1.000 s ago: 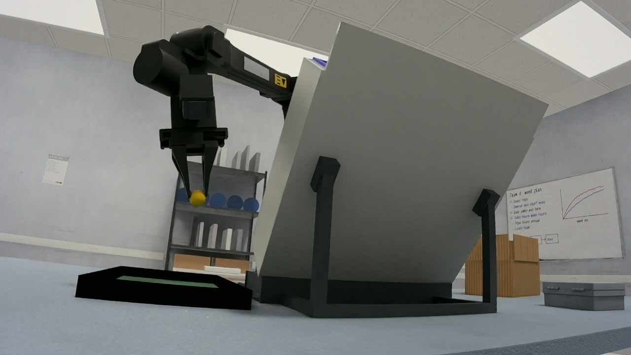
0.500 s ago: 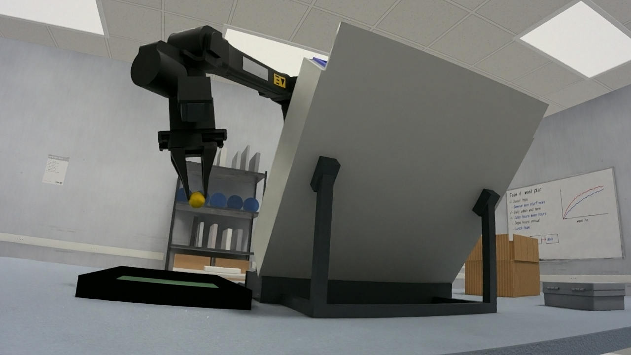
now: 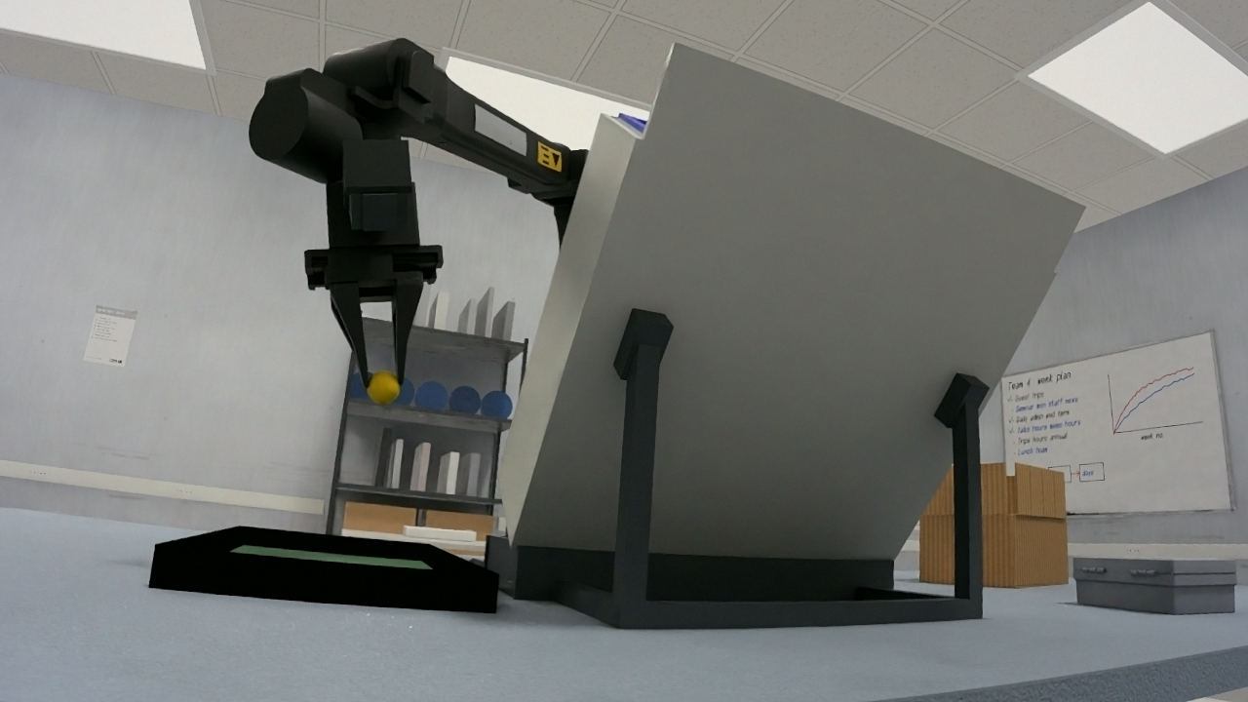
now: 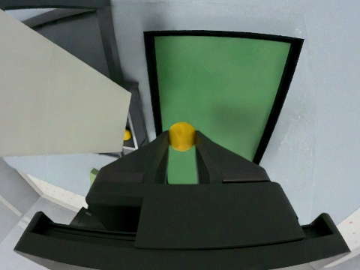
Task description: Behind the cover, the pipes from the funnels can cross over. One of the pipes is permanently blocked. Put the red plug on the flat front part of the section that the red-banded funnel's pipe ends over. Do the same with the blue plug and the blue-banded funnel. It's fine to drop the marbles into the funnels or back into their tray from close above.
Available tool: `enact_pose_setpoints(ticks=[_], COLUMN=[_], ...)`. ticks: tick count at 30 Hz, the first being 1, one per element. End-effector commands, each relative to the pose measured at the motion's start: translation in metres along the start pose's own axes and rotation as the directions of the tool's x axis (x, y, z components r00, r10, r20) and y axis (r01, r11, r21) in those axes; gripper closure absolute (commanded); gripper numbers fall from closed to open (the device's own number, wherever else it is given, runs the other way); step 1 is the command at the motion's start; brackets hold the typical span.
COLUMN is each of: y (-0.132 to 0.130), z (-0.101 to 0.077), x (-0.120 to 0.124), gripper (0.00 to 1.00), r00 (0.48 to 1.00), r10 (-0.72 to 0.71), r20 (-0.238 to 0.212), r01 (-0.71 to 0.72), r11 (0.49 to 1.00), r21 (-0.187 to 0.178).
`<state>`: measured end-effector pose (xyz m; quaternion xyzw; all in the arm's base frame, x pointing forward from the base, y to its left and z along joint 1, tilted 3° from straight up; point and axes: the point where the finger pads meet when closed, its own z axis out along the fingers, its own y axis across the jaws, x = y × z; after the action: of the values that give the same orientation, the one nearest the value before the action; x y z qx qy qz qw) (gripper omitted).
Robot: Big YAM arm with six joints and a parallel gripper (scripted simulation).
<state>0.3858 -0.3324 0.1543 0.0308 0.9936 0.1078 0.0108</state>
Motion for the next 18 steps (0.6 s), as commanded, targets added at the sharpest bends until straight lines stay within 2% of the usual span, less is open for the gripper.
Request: enact_pose_setpoints(ticks=[1,15,18], y=[-0.009,0.009,0.009], z=[-0.019,-0.044,-0.044], x=[-0.006,0.108,0.108], gripper=[1.0,1.0,1.0], r00=[1.0,0.999,0.999], r10=[-0.008,-0.018,-0.016], r20=[0.028,0.039,0.04], r01=[0.008,0.016,0.014], r11=[1.0,0.999,0.999], r21=[0.024,0.039,0.039])
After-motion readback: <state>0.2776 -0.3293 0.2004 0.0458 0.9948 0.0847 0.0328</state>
